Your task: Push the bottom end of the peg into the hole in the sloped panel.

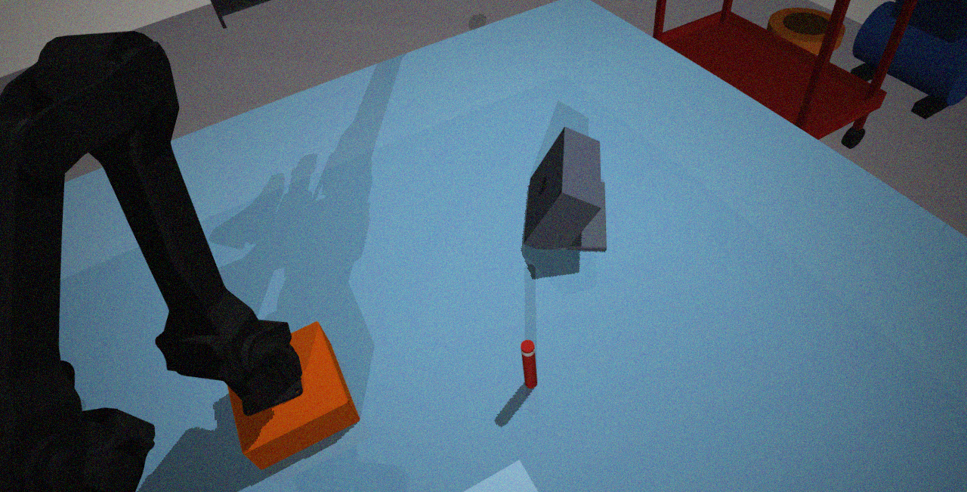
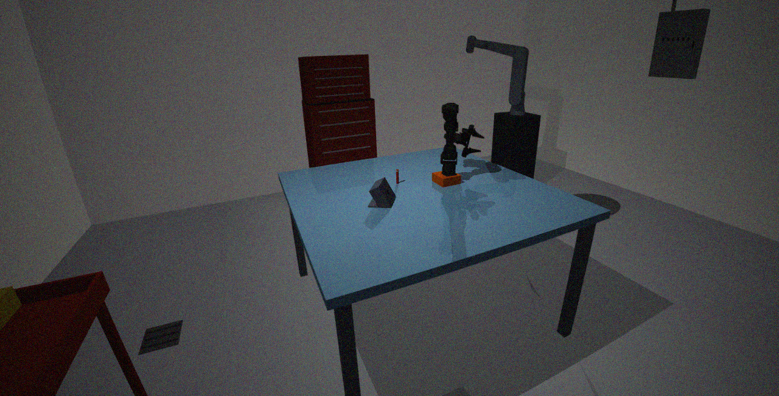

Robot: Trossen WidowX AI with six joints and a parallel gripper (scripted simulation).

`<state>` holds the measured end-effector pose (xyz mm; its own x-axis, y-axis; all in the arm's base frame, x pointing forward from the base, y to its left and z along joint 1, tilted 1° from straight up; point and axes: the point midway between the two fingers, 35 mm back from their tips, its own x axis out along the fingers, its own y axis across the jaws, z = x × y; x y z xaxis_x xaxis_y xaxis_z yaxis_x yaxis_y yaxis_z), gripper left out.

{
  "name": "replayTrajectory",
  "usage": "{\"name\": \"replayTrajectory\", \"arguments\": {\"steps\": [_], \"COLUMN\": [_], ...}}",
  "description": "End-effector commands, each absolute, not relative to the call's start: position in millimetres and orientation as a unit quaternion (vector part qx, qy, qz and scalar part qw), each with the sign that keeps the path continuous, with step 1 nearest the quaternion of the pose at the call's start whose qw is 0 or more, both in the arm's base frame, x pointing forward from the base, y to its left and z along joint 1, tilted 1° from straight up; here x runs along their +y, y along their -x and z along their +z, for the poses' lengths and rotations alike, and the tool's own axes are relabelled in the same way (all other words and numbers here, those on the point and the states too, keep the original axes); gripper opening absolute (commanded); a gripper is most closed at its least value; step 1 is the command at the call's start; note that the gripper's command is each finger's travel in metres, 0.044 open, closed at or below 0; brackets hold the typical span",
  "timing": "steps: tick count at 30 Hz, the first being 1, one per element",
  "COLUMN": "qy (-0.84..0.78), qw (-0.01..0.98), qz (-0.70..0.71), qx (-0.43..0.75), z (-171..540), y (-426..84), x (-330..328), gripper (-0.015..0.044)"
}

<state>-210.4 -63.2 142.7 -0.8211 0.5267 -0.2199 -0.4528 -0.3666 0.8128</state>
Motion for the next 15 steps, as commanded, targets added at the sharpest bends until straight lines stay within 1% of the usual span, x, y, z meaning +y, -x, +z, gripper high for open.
{"name": "replayTrajectory", "arguments": {"steps": [1,2,15], "qy": [-0.037,-0.032,0.091], "qw": [0.296,0.295,0.247], "qz": [0.827,0.830,0.895], "qx": [0.477,0.473,0.360], "z": [142.6,142.2,132.0], "y": [210.3,210.0,195.8], "x": [-63.8,-65.5,-109.0], "gripper": [0.0426,0.0440,0.0440]}}
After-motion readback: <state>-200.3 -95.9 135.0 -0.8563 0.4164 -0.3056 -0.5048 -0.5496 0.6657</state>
